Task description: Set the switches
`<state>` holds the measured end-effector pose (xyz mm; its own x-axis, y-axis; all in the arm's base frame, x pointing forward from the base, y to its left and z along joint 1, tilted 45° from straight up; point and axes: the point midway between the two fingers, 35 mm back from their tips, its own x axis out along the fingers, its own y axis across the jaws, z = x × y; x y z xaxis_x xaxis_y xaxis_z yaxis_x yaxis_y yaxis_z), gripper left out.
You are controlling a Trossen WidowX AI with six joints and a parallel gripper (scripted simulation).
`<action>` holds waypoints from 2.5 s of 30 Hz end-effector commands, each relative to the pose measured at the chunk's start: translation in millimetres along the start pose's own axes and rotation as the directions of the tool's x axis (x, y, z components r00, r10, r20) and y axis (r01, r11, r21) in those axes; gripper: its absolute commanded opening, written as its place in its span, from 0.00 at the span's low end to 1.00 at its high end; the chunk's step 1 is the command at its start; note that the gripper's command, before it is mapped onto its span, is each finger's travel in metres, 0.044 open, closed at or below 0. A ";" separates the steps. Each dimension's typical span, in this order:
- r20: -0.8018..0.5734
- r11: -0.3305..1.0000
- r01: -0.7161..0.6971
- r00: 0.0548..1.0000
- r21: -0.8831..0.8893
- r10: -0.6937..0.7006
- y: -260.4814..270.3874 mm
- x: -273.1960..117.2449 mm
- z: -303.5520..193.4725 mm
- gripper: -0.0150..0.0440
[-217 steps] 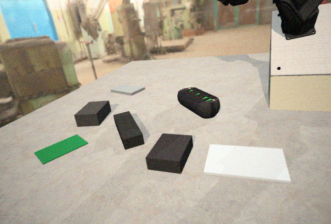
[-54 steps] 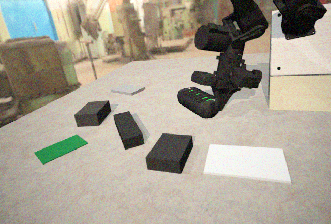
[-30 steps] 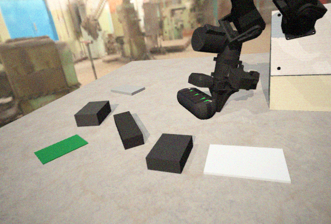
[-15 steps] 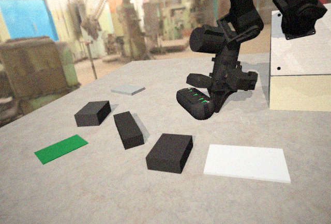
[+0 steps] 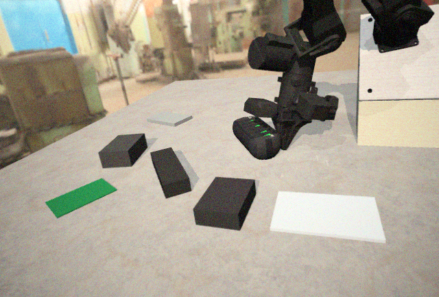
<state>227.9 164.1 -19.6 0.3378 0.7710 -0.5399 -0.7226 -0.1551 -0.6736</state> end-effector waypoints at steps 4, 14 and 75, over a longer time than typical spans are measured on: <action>-0.004 1.000 0.020 1.000 -0.012 -0.020 -12.4 1.6 -2.2 0.25; -0.004 1.000 0.020 1.000 -0.012 -0.021 -18.4 3.3 -5.1 0.25; 0.014 0.892 -0.380 0.921 0.246 0.389 -89.3 -29.2 -110.4 0.25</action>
<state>333.6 91.2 1.9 0.0852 0.6756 -0.7323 -0.9060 -0.2533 -0.3392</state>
